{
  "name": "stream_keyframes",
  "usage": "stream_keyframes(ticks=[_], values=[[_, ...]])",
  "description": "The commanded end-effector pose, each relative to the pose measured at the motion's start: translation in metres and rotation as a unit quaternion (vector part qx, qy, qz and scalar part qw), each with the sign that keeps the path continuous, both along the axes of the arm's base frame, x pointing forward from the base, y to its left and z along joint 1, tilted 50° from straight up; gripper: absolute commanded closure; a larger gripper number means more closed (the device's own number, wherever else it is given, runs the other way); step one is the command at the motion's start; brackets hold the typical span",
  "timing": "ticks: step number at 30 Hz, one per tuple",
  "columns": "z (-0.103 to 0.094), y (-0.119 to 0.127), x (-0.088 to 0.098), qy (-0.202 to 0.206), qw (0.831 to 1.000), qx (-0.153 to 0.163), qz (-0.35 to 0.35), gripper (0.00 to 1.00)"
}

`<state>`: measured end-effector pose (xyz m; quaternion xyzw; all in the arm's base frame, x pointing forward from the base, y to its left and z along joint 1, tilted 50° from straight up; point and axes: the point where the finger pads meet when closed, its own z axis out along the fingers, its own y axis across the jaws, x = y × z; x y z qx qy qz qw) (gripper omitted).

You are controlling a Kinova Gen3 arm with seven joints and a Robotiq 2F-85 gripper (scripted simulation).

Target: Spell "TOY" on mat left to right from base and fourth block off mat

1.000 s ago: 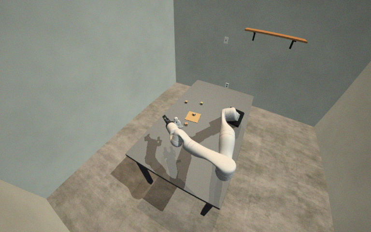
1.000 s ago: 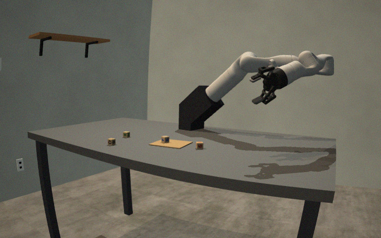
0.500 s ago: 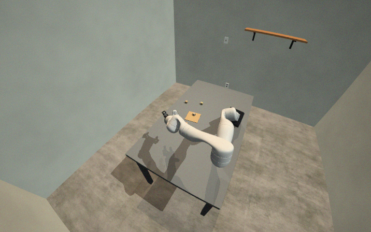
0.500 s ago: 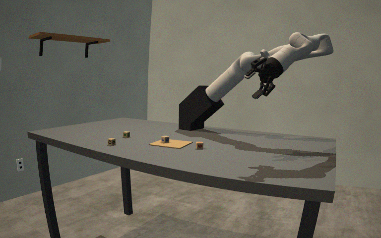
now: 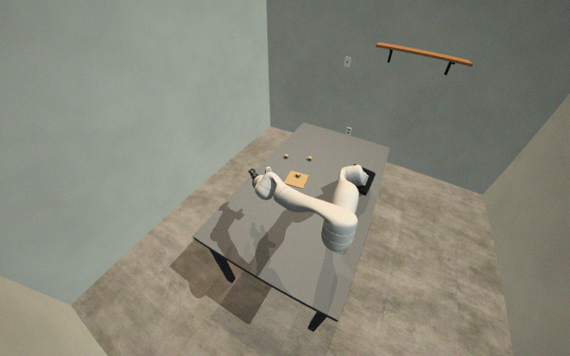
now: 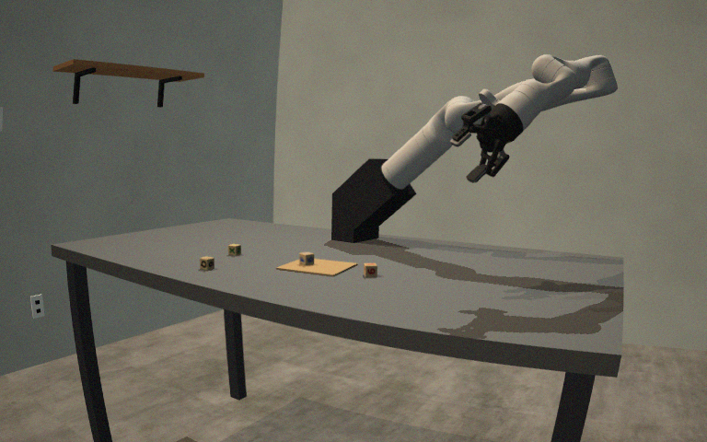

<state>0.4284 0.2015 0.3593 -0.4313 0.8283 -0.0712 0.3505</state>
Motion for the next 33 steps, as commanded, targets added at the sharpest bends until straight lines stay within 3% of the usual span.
stream_keyframes(ticks=[1, 33], values=[[-0.0010, -0.0039, 0.0024, 0.007, 1.000, 0.012, 0.003, 0.00], [-0.0088, -0.0121, 0.0081, 0.033, 0.998, 0.045, 0.025, 0.00]])
